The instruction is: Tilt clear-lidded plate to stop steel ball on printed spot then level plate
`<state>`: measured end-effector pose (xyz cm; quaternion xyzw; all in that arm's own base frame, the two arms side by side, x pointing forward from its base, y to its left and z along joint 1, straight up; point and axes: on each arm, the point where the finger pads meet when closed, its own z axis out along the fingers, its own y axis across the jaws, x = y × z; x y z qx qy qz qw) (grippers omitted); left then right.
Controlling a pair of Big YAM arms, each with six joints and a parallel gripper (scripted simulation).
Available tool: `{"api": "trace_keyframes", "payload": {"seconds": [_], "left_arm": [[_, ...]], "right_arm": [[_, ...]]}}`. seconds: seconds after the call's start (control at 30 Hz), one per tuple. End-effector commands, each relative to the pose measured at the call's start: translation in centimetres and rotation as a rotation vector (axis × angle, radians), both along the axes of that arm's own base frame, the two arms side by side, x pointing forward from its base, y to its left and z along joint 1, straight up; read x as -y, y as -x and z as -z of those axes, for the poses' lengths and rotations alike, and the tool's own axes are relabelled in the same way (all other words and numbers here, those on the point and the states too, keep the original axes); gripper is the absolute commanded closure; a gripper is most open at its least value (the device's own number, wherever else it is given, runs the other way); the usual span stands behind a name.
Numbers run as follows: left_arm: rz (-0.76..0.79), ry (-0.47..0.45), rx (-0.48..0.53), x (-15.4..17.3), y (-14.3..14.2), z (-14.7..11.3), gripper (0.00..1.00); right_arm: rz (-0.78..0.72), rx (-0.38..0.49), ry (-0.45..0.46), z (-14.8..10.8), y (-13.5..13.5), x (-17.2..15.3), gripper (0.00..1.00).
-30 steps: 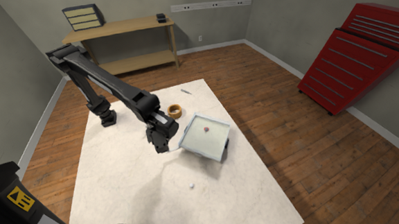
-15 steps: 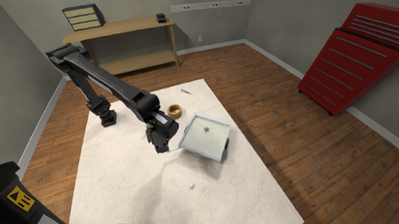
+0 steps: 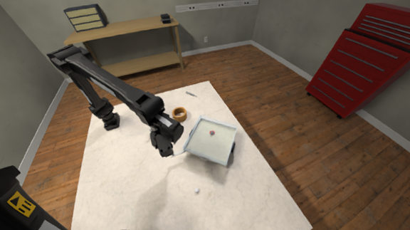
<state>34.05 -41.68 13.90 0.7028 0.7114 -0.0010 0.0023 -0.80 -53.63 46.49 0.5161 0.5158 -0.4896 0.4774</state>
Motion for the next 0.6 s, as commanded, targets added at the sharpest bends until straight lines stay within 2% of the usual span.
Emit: {"api": "trace_keyframes", "payload": {"seconds": [0.0, 0.57], "left_arm": [[-0.002, 0.020, 0.022, -0.96, -1.19, -2.25, 0.43], [0.010, 0.023, 0.023, -0.47, -0.74, -2.35, 0.43]], "right_arm": [[0.015, 0.011, 0.065, -3.56, 0.74, 0.84, 0.00], [0.015, 0.011, 0.065, -3.56, 0.74, 0.84, 0.00]]}}
